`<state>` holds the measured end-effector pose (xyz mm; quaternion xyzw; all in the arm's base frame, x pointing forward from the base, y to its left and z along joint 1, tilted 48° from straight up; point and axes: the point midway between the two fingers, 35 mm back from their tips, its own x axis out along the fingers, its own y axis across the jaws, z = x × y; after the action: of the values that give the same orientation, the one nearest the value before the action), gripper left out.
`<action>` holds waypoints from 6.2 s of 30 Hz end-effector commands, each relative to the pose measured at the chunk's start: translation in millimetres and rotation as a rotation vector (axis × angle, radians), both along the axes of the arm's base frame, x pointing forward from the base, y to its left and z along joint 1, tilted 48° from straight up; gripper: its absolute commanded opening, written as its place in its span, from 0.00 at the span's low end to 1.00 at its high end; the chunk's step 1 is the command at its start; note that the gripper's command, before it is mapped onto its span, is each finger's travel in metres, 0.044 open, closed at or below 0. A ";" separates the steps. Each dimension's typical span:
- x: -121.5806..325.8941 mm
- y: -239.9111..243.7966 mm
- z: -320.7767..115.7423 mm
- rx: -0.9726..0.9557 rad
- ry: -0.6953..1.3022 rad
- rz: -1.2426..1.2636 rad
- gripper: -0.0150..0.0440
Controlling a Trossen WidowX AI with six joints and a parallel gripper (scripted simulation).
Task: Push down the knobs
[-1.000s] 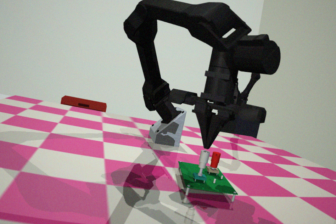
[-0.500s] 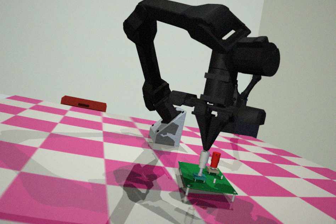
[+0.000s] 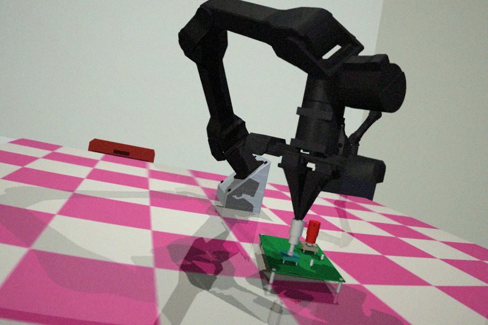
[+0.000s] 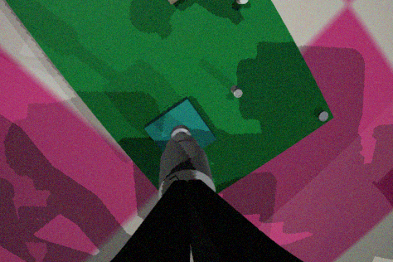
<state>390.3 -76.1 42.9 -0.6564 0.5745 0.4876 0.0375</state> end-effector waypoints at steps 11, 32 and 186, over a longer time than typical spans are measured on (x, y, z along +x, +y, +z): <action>0.4 -1.4 -0.4 -0.004 0.000 0.004 0.25; -0.6 -6.6 -5.2 -0.004 0.000 0.004 0.25; -4.5 -27.9 -24.9 -0.006 0.000 0.004 0.25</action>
<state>386.3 -86.2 28.5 -0.6681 0.5600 0.4891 0.0287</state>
